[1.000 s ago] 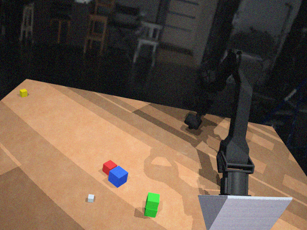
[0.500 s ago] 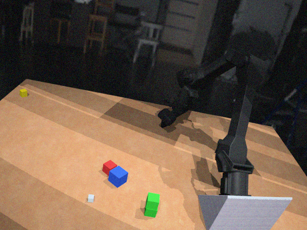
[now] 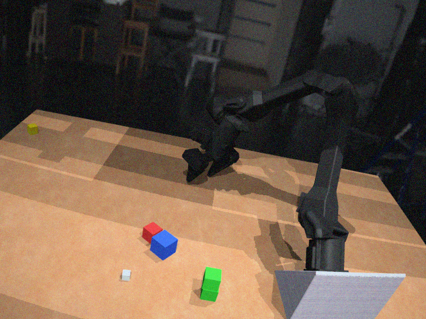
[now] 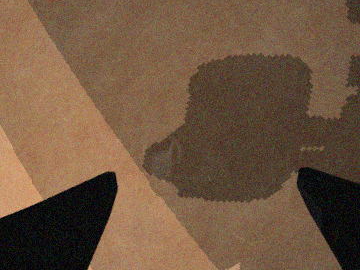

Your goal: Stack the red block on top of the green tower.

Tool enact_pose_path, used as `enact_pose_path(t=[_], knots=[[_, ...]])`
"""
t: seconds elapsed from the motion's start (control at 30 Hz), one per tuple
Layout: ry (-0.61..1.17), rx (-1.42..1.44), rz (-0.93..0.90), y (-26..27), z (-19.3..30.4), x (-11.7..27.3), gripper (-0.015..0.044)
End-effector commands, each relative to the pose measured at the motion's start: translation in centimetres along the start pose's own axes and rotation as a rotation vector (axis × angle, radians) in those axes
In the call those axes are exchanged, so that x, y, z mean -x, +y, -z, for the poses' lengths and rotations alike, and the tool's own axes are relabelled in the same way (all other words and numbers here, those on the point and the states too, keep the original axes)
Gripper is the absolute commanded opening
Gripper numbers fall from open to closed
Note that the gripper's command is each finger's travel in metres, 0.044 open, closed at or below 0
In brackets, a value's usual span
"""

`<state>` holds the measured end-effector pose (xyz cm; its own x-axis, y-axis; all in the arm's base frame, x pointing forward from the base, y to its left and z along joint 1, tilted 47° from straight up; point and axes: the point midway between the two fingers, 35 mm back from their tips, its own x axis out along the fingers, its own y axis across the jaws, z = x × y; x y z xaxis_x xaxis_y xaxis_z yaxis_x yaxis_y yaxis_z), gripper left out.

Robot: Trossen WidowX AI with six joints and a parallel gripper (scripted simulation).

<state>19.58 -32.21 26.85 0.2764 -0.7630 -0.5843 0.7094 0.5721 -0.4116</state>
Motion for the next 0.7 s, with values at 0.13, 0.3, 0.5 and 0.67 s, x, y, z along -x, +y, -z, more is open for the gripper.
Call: enact_pose_path(t=[0.13, 0.3, 0.5, 0.67], knots=[[0.113, -0.055, -0.068, 6.3, 0.7, -0.7, 0.0440], [0.194, -0.068, -0.082, 10.4, 1.8, -0.7, 0.0440], [0.273, -0.063, -0.069, 14.9, 3.1, 0.0, 0.0440], [0.317, -0.046, -0.039, 18.3, 4.4, 0.9, 0.0440]])
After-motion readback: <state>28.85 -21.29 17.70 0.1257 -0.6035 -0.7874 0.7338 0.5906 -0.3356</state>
